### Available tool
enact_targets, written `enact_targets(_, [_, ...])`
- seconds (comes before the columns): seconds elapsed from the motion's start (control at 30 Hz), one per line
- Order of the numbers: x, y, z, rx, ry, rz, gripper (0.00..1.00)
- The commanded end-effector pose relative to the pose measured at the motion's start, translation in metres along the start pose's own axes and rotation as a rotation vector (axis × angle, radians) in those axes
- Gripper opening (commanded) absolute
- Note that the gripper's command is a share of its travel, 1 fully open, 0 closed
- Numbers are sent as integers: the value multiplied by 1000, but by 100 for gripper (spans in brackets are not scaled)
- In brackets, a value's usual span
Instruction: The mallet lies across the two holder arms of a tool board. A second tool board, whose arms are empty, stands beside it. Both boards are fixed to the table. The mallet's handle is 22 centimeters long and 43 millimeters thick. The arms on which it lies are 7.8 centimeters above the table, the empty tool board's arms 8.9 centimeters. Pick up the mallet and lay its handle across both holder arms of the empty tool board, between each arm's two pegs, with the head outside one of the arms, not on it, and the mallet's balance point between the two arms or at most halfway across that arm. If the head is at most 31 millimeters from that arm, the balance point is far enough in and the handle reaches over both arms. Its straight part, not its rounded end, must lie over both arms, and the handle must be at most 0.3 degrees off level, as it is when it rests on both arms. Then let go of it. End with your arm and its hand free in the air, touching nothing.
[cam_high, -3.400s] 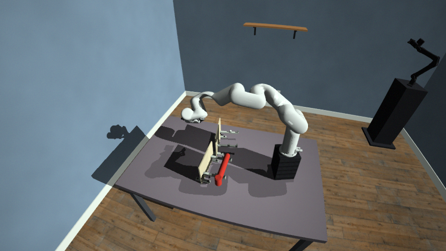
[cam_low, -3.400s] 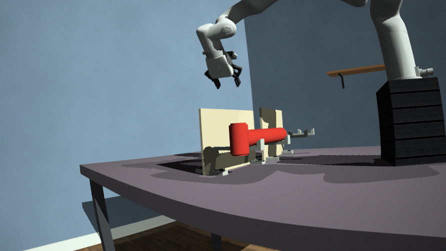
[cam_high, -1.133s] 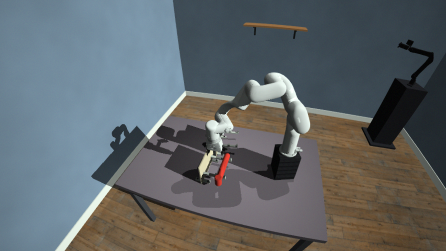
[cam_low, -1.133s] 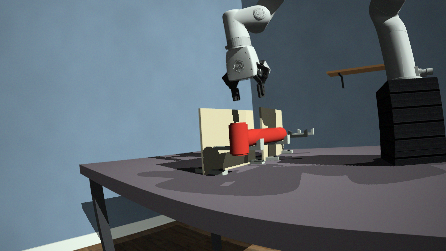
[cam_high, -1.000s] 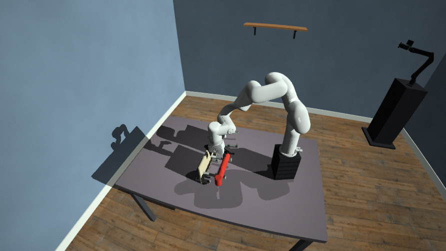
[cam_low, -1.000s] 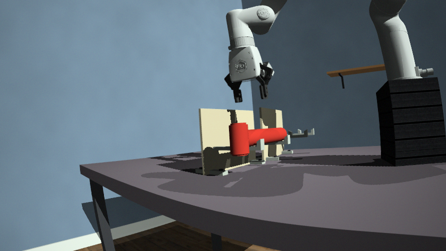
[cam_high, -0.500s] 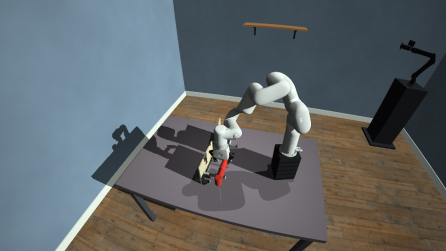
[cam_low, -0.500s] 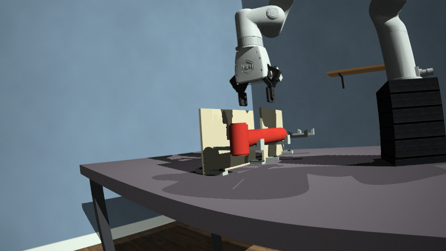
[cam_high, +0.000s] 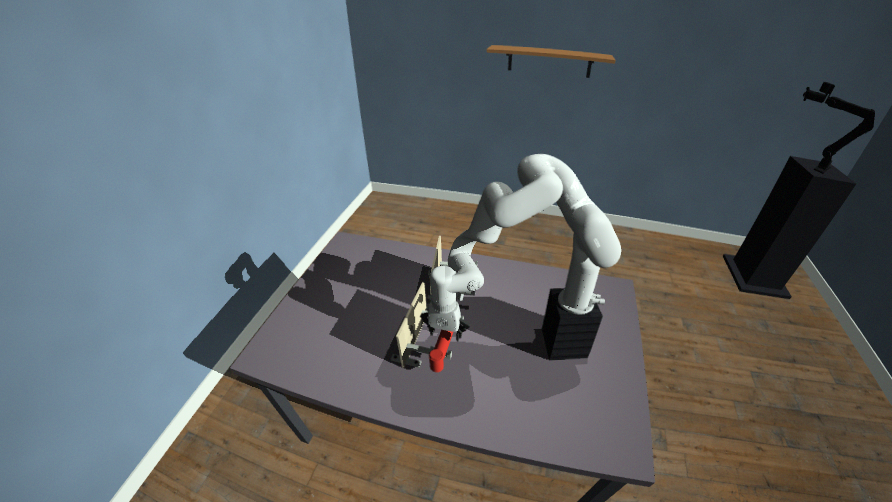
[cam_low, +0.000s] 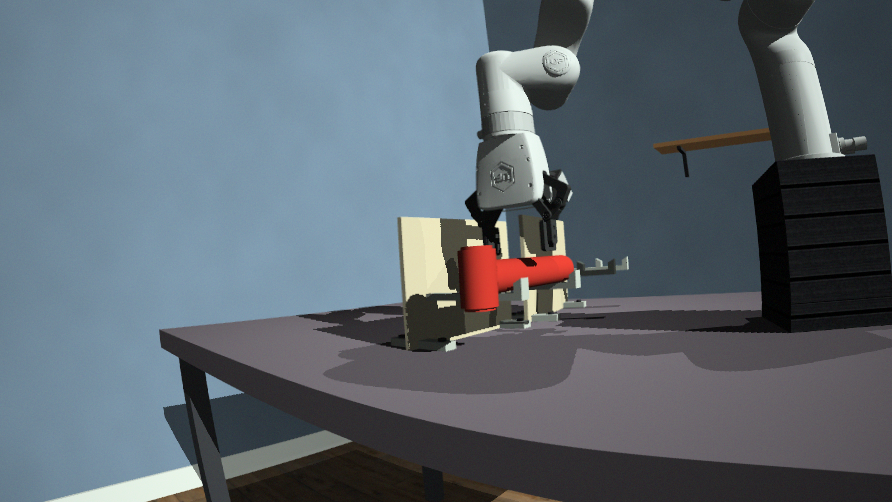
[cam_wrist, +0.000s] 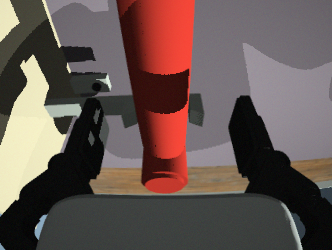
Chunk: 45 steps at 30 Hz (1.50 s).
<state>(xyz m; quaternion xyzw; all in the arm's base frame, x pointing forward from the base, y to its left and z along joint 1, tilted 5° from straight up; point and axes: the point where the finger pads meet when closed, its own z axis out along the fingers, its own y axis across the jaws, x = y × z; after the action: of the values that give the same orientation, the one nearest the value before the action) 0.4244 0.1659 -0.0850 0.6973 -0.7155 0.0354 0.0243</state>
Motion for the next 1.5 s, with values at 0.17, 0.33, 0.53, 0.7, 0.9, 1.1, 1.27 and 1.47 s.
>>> enact_targets(0.17, [-2,-6,37,8,-1,1,100])
enact_targets(0.33, [-2,-6,37,8,-1,1,100])
enact_targets(0.53, [-2,-6,37,8,-1,1,0])
enact_targets(0.7, [-2,-6,37,8,-1,1,0])
enact_targets(0.9, [-2,-6,37,8,-1,1,0])
enact_targets(1.1, [-2,-6,37,8,-1,1,0])
enact_targets(1.27, [-2,-6,37,8,-1,1,0])
enact_targets(1.47, [-2,-6,37,8,-1,1,0])
